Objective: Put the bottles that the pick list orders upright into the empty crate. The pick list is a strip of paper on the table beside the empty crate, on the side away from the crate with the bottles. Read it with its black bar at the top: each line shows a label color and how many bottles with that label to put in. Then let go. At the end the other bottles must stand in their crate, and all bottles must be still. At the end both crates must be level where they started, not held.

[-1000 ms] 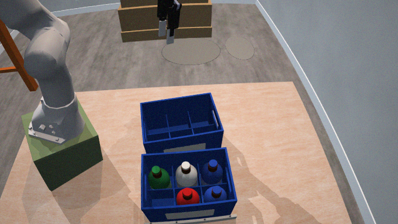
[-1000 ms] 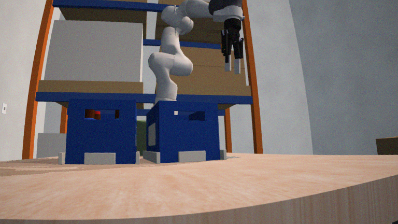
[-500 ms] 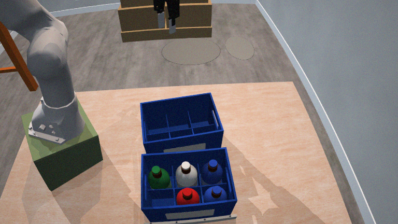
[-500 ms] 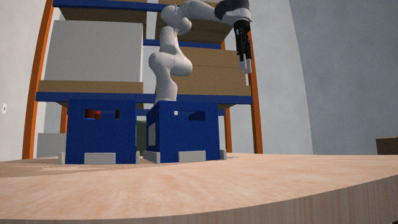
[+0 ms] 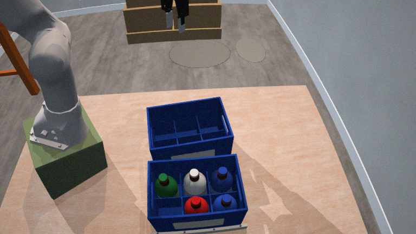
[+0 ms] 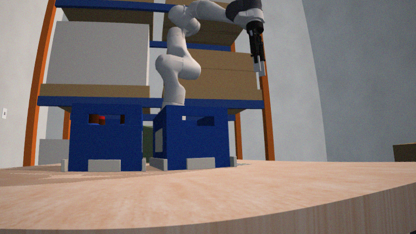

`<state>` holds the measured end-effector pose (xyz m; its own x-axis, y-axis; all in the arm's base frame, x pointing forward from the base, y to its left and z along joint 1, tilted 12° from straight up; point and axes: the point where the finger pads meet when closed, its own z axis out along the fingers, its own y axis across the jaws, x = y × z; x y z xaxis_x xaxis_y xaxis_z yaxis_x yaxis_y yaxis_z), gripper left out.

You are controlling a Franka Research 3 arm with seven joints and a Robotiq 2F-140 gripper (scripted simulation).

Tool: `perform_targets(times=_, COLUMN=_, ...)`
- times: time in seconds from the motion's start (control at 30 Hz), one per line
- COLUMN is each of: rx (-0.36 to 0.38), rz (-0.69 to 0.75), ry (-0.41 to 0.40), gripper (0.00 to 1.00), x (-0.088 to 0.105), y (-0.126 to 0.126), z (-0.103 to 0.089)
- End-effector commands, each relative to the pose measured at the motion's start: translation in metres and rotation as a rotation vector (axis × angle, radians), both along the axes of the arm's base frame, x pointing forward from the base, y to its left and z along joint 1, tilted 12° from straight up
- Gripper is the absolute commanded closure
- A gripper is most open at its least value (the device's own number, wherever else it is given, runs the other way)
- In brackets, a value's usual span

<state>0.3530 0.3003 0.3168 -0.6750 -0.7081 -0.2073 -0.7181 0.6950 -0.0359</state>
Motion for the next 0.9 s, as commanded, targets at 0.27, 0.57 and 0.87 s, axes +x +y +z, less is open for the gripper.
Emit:
perform_targets(times=0.27, rx=-0.003, rz=0.013, ry=-0.006, gripper=0.62, x=0.001, y=0.001, z=0.001)
perform_targets(times=0.57, rx=-0.031, rz=0.176, ry=-0.026, gripper=0.62, x=0.009, y=-0.017, z=-0.015)
perform_targets(times=0.87, rx=-0.058, rz=0.273, ry=-0.029, gripper=0.62, x=0.022, y=-0.045, z=-0.04)
